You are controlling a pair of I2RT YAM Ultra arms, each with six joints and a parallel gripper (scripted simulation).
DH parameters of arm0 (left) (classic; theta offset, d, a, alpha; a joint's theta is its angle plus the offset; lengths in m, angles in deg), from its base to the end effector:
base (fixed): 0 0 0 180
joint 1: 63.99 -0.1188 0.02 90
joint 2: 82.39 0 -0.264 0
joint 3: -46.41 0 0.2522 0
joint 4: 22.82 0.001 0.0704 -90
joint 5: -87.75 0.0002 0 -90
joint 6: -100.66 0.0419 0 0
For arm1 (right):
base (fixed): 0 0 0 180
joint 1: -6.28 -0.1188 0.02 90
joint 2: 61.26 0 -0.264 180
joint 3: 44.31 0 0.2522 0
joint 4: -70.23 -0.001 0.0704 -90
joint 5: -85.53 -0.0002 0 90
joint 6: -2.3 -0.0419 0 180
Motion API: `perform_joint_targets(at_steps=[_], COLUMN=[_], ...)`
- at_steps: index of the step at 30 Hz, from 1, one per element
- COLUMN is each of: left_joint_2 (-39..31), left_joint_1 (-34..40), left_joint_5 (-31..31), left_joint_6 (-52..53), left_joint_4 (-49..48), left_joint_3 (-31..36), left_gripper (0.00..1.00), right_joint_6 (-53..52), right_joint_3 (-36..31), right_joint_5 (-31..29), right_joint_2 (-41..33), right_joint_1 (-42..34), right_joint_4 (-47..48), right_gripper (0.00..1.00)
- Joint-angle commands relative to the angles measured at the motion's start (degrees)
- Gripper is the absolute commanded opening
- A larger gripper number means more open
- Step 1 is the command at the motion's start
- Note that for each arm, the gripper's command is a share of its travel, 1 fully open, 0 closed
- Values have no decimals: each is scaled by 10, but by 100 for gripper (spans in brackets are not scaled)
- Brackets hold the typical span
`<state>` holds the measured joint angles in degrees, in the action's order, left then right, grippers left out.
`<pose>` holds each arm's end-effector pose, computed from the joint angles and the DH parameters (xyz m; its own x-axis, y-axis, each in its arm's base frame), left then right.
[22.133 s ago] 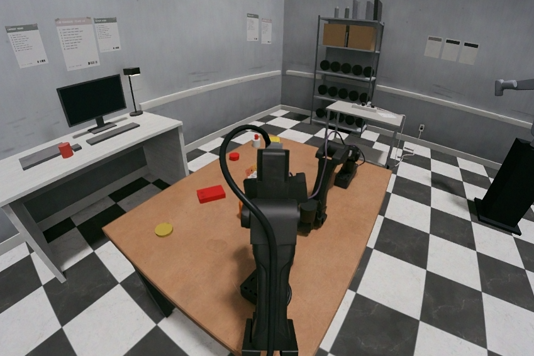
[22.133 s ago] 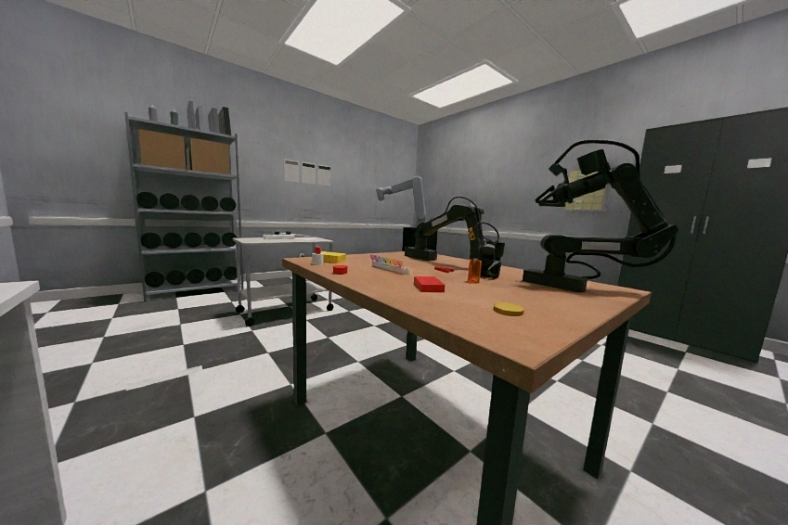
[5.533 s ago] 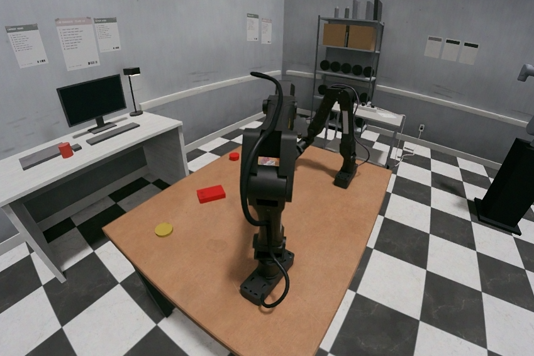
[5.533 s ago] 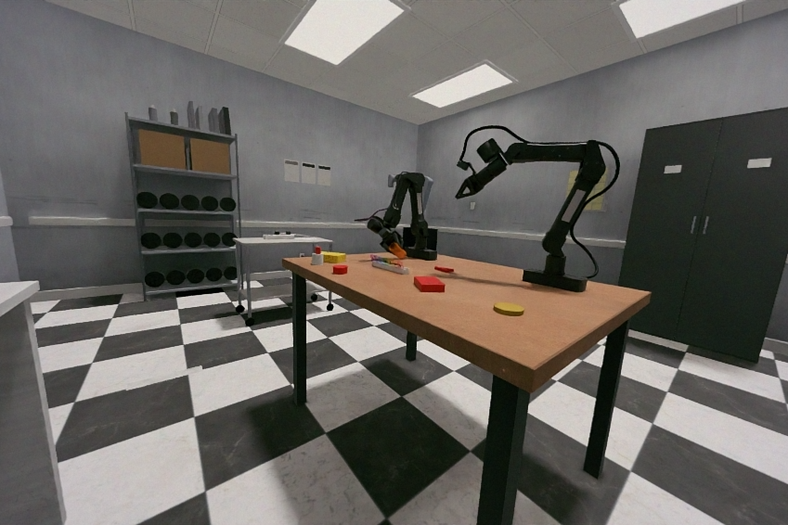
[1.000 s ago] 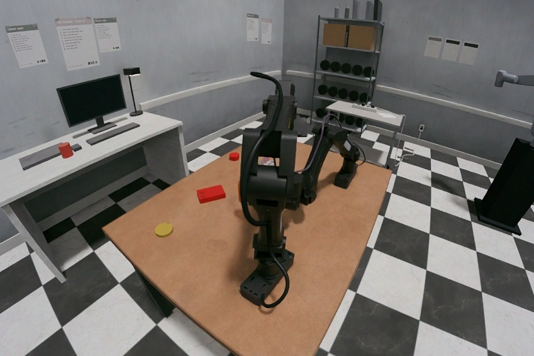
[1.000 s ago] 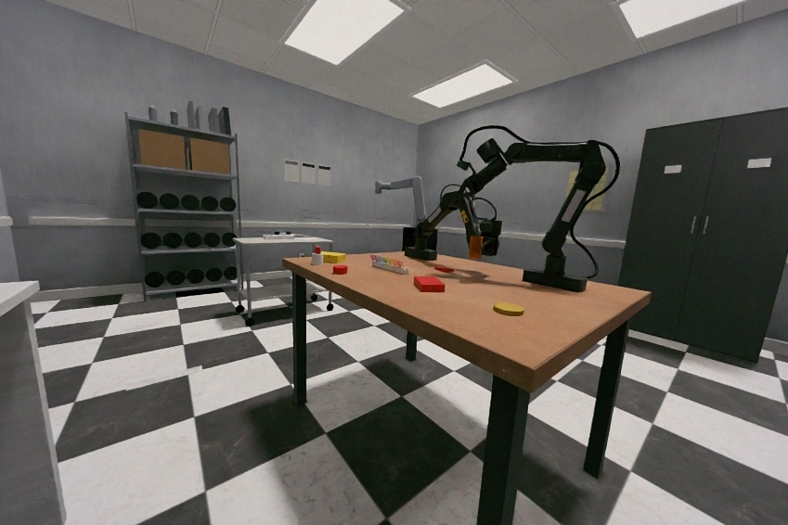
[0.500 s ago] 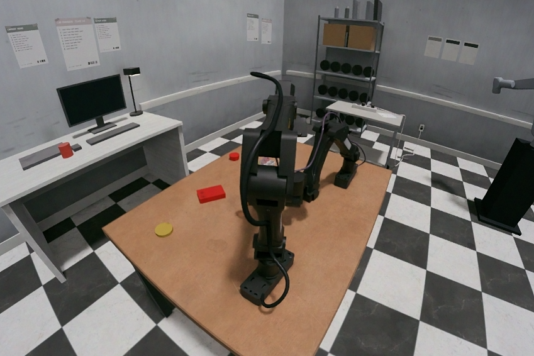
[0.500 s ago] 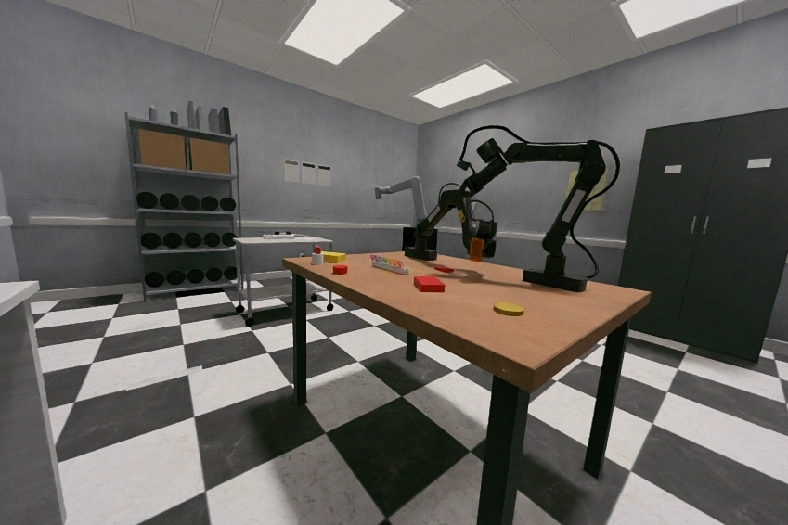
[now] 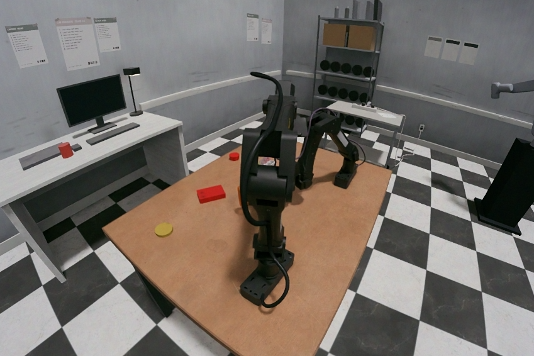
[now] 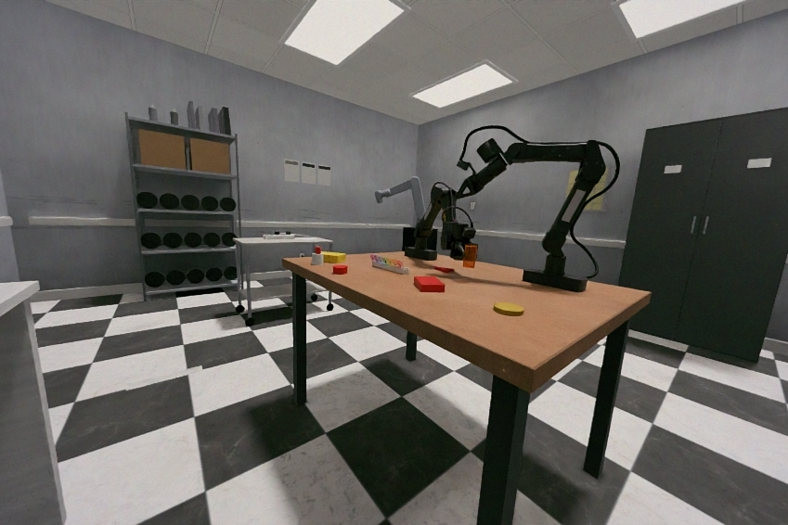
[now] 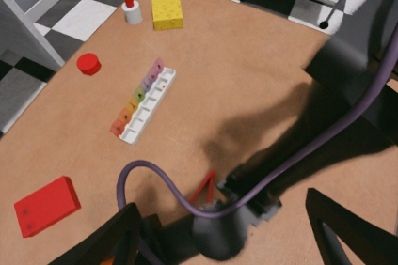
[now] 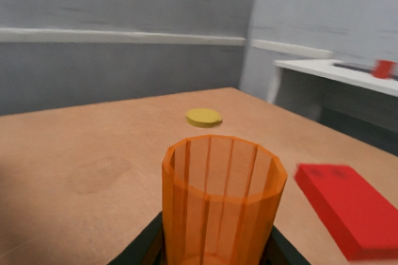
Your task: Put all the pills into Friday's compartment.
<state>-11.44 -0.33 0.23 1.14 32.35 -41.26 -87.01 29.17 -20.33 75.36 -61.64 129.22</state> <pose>0.1160 -0.2362 0.3709 -0.4227 0.4813 -0.7679 0.8522 0.4994 -0.1561 0.1737 0.4003 0.0669 -0.0177 -0.0745 -0.9971 -0.7892 0.6133 -0.0318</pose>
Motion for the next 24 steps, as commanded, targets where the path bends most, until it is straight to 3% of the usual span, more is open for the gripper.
perform_joint_targets(at_steps=[1, 5, 7, 10, 18, 21, 24], left_joint_2=[-2, -2, -2, -2, -2, -2, -2], left_joint_1=[2, 2, 2, 2, 2, 2, 2], left_joint_5=[-1, -1, -1, -1, -1, -1, -1], left_joint_6=[-1, -1, -1, -1, -1, -1, -1], left_joint_4=[-4, -4, -4, -4, -4, -4, -4], left_joint_3=[-11, -11, -11, -11, -11, -11, -11], left_gripper=[100, 100, 100, 100, 100, 100, 100], right_joint_6=[7, 4, 4, 4, 6, 5, 5], right_joint_3=[1, 11, 11, 38, 138, 170, 175], right_joint_5=[162, 287, 287, 410, 646, 689, 692], right_joint_2=[-6, 9, 9, 28, 81, 96, 97], right_joint_1=[33, 73, 73, 111, 173, 180, 179], right_joint_4=[45, 43, 43, 31, -12, -29, -33], right_gripper=[36, 36, 36, 36, 36, 36, 36])
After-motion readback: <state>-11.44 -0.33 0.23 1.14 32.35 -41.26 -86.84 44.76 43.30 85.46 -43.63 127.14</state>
